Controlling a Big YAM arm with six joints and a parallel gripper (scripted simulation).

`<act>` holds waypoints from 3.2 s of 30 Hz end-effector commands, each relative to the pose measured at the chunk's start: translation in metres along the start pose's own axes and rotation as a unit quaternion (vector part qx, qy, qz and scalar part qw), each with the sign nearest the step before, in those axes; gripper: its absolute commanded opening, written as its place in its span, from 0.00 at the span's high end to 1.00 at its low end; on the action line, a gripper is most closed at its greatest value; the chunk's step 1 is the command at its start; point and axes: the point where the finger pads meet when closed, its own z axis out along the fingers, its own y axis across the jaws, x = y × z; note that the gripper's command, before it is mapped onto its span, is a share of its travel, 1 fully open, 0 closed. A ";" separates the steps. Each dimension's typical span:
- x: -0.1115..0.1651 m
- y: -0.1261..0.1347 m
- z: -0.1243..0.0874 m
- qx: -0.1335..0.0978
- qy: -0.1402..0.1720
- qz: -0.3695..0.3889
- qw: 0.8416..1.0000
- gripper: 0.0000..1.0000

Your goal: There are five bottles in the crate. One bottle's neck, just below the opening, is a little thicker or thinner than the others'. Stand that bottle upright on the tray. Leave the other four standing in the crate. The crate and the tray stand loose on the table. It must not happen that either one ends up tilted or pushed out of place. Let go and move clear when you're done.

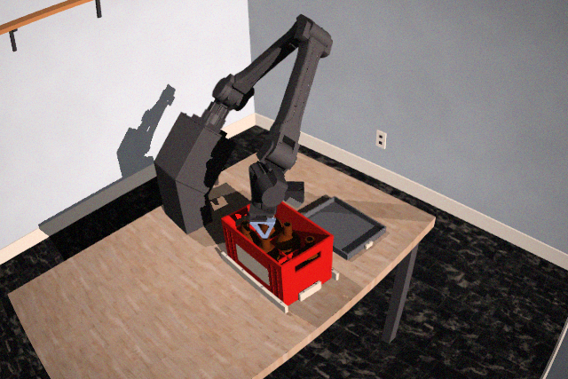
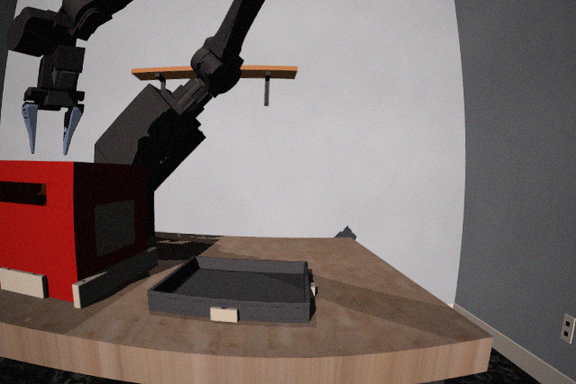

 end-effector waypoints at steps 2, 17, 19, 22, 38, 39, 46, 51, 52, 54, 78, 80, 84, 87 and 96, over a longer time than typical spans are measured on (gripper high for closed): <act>0.005 0.003 0.015 -0.009 0.004 0.005 1.000 0.39; 0.003 0.001 0.015 -0.007 0.004 0.001 1.000 0.39; 0.003 0.001 0.015 -0.007 0.004 0.001 1.000 0.39; 0.003 0.001 0.015 -0.007 0.004 0.001 1.000 0.39; 0.003 0.001 0.015 -0.007 0.004 0.001 1.000 0.39; 0.003 0.001 0.015 -0.007 0.004 0.001 1.000 0.39; 0.003 0.001 0.015 -0.007 0.004 0.001 1.000 0.39; 0.003 0.001 0.015 -0.007 0.004 0.001 1.000 0.39; 0.003 0.001 0.015 -0.007 0.004 0.001 1.000 0.39; 0.003 0.001 0.015 -0.007 0.004 0.001 1.000 0.39; 0.003 0.001 0.015 -0.007 0.004 0.001 1.000 0.39; 0.005 0.002 0.015 -0.008 0.004 0.001 1.000 0.39; 0.010 0.001 0.012 -0.006 0.001 0.002 1.000 0.39; 0.005 -0.006 0.008 0.001 -0.002 -0.004 1.000 0.39; 0.014 -0.005 0.005 0.001 -0.004 0.005 1.000 0.39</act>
